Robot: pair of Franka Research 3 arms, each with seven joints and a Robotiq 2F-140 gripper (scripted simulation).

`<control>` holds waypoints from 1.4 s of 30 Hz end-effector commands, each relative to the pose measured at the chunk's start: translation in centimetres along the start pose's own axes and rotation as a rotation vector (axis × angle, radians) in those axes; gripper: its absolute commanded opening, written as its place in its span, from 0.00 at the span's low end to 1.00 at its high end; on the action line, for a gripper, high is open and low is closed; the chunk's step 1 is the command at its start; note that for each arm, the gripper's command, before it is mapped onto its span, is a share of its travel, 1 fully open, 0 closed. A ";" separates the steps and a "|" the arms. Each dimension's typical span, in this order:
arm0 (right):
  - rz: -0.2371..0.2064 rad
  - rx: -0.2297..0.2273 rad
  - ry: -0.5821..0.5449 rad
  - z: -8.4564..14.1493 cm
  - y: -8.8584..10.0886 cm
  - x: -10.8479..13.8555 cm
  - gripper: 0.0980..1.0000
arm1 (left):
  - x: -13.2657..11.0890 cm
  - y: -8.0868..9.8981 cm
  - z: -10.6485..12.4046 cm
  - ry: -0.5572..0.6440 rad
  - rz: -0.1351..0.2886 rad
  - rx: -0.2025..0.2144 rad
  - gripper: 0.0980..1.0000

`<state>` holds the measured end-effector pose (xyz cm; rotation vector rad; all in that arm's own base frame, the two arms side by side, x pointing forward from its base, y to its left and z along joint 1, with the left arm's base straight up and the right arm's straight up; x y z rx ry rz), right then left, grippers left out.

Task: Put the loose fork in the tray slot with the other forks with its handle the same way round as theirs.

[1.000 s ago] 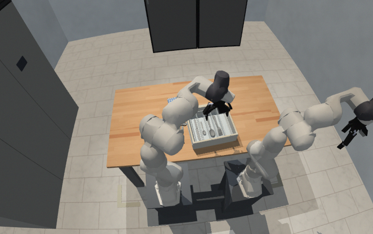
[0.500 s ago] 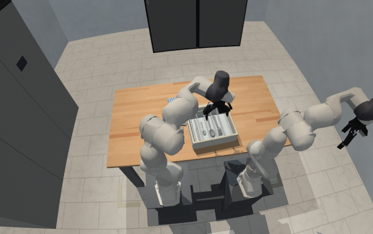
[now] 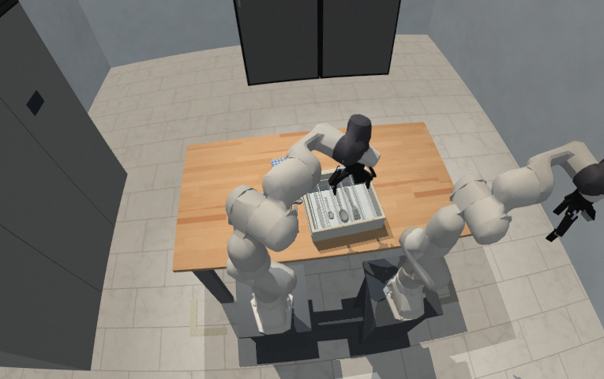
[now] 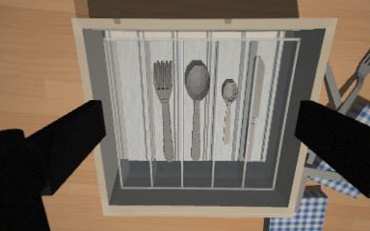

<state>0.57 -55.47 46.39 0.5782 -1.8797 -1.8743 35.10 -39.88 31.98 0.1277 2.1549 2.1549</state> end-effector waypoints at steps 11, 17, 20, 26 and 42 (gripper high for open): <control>-0.005 -0.001 0.001 0.1 -0.1 0.0 1.00 | 0.1 -0.1 0.0 -0.003 0.005 0.001 1.00; -0.005 -0.001 0.001 0.1 -0.1 0.0 1.00 | 0.1 -0.1 0.0 -0.003 0.005 0.001 1.00; -0.005 -0.001 0.001 0.1 -0.1 0.0 1.00 | 0.1 -0.1 0.0 -0.003 0.005 0.001 1.00; -0.005 -0.001 0.001 0.1 -0.1 0.0 1.00 | 0.1 -0.1 0.0 -0.003 0.005 0.001 1.00; -0.005 -0.001 0.001 0.1 -0.1 0.0 1.00 | -6.9 -1.8 8.0 0.477 0.011 0.004 1.00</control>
Point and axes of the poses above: on each arm, the point where the finger pads meet when closed, its own y axis back along the fingers, its own z axis across the jaws, x = y × z, the point moved 5 cm from there along y, back along the fingers, and after that the axes turned 11 degrees about -y, right-handed, at the moved point
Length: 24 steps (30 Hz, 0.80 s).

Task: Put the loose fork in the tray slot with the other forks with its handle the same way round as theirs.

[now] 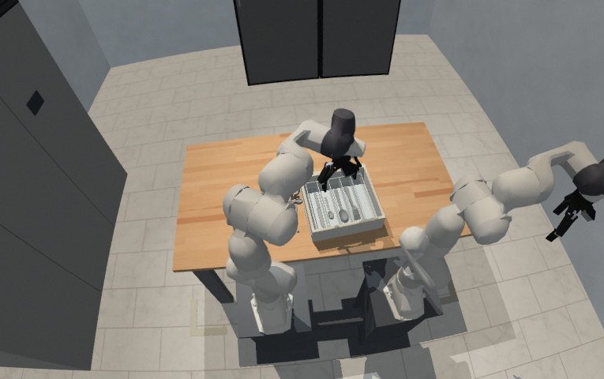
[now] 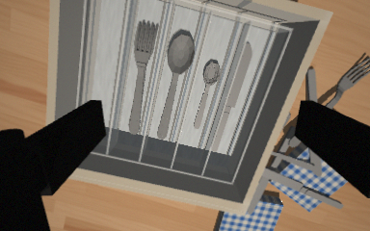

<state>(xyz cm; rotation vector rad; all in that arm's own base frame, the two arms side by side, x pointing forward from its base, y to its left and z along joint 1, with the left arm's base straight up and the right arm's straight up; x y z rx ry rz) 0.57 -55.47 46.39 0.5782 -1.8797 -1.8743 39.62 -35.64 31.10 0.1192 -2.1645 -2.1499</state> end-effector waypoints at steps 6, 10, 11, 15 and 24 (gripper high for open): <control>-0.005 -0.001 0.001 0.1 -0.1 0.0 1.00 | -9.8 -2.1 8.9 0.515 0.011 0.001 1.00; -0.005 -0.001 0.001 0.1 -0.1 0.0 1.00 | -14.7 -3.3 16.0 0.691 0.019 0.004 1.00; -0.005 -0.001 0.001 0.1 -0.1 0.0 1.00 | -15.6 -3.5 17.7 0.741 0.021 0.004 1.00; -0.005 -0.001 0.001 0.1 -0.1 0.0 1.00 | -18.5 -4.4 23.8 0.949 0.029 0.004 1.00; -0.005 -0.001 0.001 0.1 -0.1 0.0 1.00 | -19.5 -4.8 26.8 1.309 0.043 0.017 1.00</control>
Point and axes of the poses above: on each arm, the point where the finger pads meet when closed, its own y axis back along the fingers, its own z axis across the jaws, x = y × z, the point moved 5 cm from there along y, back along the fingers, and after that the axes turned 11 degrees about -y, right-handed, at the moved point
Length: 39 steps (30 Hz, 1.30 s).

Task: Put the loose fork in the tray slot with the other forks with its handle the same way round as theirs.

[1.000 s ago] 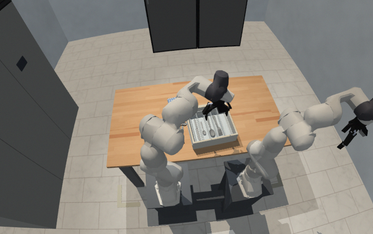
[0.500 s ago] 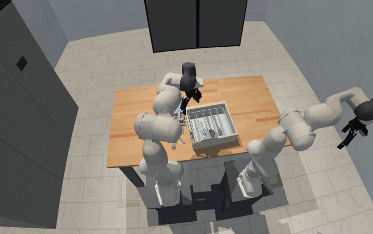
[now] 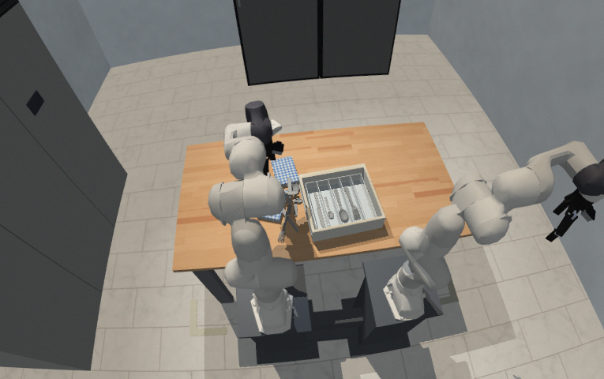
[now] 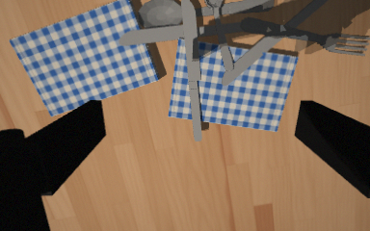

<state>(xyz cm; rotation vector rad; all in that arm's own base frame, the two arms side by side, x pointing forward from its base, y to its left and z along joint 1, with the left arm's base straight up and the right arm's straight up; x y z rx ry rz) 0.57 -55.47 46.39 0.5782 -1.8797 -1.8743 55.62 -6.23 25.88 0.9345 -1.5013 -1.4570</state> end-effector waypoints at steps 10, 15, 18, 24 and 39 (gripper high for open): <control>-0.005 -0.001 0.001 0.1 -0.1 0.0 1.00 | 0.3 0.0 -0.3 0.524 0.018 0.026 1.00; -0.005 -0.001 0.001 0.1 -0.1 0.0 1.00 | 0.3 0.0 -0.3 0.605 0.024 0.030 1.00; -0.005 -0.001 0.001 0.1 -0.1 0.0 1.00 | 0.3 0.0 -0.2 0.730 0.030 0.035 1.00; -0.005 -0.001 0.001 0.1 -0.1 0.0 1.00 | 0.3 0.0 -0.2 0.886 0.035 0.040 1.00; -0.005 -0.001 0.001 0.1 -0.1 0.0 1.00 | 0.4 0.0 -0.2 1.258 0.033 0.049 1.00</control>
Point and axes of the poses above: on each arm, the point where the finger pads meet when closed, its own y axis back along the fingers, its own z axis across the jaws, x = y × z, the point moved 5 cm from there along y, back along the fingers, and after that the axes turned 11 degrees about -y, right-handed, at the moved point
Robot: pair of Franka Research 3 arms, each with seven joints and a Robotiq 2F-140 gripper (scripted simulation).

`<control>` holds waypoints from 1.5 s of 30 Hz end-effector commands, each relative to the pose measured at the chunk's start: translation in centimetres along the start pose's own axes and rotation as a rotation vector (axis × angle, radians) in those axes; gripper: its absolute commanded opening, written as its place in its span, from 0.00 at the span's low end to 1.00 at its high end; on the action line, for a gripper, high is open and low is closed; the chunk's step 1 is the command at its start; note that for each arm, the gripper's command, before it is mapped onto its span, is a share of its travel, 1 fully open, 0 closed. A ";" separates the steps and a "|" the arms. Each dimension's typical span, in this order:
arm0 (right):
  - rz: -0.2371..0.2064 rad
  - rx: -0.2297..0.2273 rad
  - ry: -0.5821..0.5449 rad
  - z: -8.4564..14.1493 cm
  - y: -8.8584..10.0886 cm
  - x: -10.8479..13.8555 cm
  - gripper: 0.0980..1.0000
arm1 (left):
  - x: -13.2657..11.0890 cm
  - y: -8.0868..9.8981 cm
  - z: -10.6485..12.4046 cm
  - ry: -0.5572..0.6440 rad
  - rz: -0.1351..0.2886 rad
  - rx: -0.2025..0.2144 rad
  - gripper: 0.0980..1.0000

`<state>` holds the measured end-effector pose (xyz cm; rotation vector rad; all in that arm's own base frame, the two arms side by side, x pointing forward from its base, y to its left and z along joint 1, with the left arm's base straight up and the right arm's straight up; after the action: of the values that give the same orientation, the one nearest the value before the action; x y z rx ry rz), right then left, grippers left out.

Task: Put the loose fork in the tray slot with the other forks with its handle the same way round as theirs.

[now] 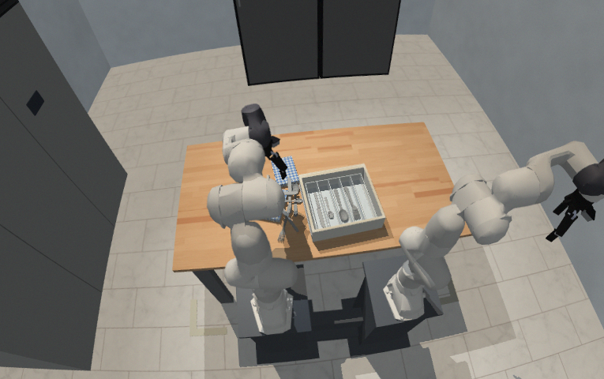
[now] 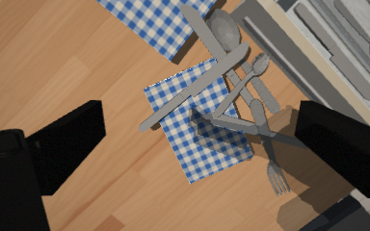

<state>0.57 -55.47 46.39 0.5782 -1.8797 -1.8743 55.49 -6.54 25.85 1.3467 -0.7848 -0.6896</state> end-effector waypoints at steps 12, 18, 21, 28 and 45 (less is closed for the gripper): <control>-0.005 -0.001 0.001 0.1 -0.1 0.0 1.00 | 0.3 0.1 0.0 0.537 -0.037 0.051 1.00; -0.005 -0.001 0.001 0.1 -0.1 0.0 1.00 | 0.4 0.1 0.1 0.676 -0.049 0.069 1.00; -0.005 -0.001 0.001 0.1 -0.1 0.0 1.00 | 0.4 0.1 0.1 0.745 -0.056 0.078 1.00; -0.005 -0.001 0.001 0.1 -0.1 0.0 1.00 | 0.5 0.0 0.1 0.828 -0.067 0.090 1.00; -0.005 -0.001 0.001 0.1 -0.1 0.0 1.00 | 0.5 0.0 0.1 0.828 -0.067 0.090 1.00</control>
<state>0.57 -55.47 46.39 0.5782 -1.8797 -1.8743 55.77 -7.09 26.06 1.5621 -0.1367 -0.1278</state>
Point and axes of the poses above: on each arm, the point where the finger pads meet when closed, its own y axis back along the fingers, its own z axis across the jaws, x = y × z, the point moved 5 cm from there along y, back along the fingers, and after that the axes turned 11 degrees about -y, right-handed, at the moved point
